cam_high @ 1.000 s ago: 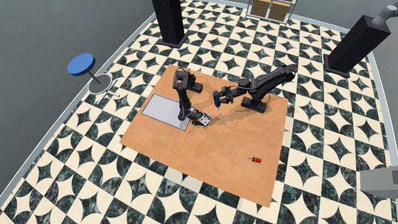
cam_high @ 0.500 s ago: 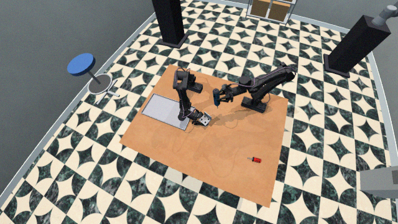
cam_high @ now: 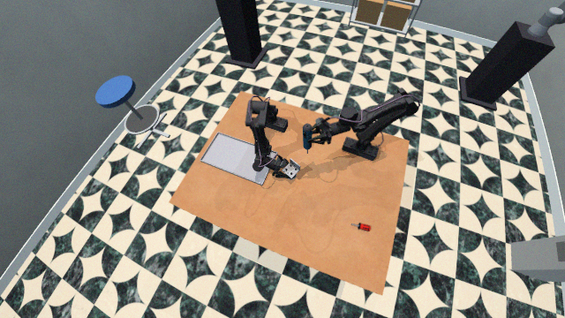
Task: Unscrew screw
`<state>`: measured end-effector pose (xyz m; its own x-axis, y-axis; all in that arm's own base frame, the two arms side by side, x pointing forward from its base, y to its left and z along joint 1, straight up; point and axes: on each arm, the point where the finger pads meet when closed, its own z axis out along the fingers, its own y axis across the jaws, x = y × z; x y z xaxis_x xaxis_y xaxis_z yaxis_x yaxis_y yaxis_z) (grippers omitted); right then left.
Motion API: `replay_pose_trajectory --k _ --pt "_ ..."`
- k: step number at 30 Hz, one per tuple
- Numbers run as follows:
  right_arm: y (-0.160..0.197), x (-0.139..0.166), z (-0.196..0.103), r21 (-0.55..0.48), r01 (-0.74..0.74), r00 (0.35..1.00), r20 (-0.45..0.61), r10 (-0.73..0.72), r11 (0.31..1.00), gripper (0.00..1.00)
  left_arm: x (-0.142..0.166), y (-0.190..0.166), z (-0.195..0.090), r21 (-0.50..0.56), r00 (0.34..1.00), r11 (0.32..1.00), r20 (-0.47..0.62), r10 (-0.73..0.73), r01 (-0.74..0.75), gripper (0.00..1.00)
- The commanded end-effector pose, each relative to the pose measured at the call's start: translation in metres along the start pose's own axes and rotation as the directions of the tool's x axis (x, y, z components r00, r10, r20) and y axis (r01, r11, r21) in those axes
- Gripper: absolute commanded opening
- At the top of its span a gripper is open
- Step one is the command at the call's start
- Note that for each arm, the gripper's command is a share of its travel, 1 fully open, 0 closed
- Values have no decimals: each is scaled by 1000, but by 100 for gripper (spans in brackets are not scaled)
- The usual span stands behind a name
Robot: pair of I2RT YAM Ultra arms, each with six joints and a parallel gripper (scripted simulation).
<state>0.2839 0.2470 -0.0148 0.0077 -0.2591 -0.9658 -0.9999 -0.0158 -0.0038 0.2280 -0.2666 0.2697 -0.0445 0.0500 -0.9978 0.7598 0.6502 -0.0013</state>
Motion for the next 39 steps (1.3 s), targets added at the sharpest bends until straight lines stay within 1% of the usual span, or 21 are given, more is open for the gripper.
replay_pose_trajectory --k 1,4,6,7,10,11,12,16,28,33,39 --pt "-3 -6 0 -2 16 1000 10 -16 1000 59 -45 3 2 -5 988 1000 152 8 -7 42" --pt "-3 -6 0 -2 16 1000 10 -16 1000 59 -26 3 2 -4 992 1000 123 8 -7 42" --pt "-3 -6 0 -2 16 1000 10 -16 1000 59 -44 3 -1 -4 986 1000 167 8 -8 42" --pt "-3 -6 0 -2 16 1000 10 -16 1000 59 -47 3 0 -4 985 1000 175 8 -8 42" --pt "-3 -6 0 -2 16 1000 10 -16 1000 59 -30 3 1 -5 989 1000 146 8 -8 42" --pt "-3 -6 0 -2 16 1000 10 -16 1000 59 -33 3 1 -5 987 1000 158 9 -8 42" --pt "-3 -6 0 -2 16 1000 10 -16 1000 59 -47 3 0 -6 982 1000 186 9 -8 42" --pt "-3 -6 0 -2 16 1000 10 -16 1000 59 -47 3 0 -6 982 1000 186 8 -7 42" --pt "-3 -6 0 -2 16 1000 10 -16 1000 59 -46 3 17 -5 984 1000 179 8 -7 42" --pt "-3 -6 0 -2 16 1000 10 -16 1000 59 -46 3 17 -5 984 1000 179 8 -7 42" --pt "-3 -6 0 -2 16 1000 10 -16 1000 59 -46 3 24 -5 984 1000 179 8 -7 42"
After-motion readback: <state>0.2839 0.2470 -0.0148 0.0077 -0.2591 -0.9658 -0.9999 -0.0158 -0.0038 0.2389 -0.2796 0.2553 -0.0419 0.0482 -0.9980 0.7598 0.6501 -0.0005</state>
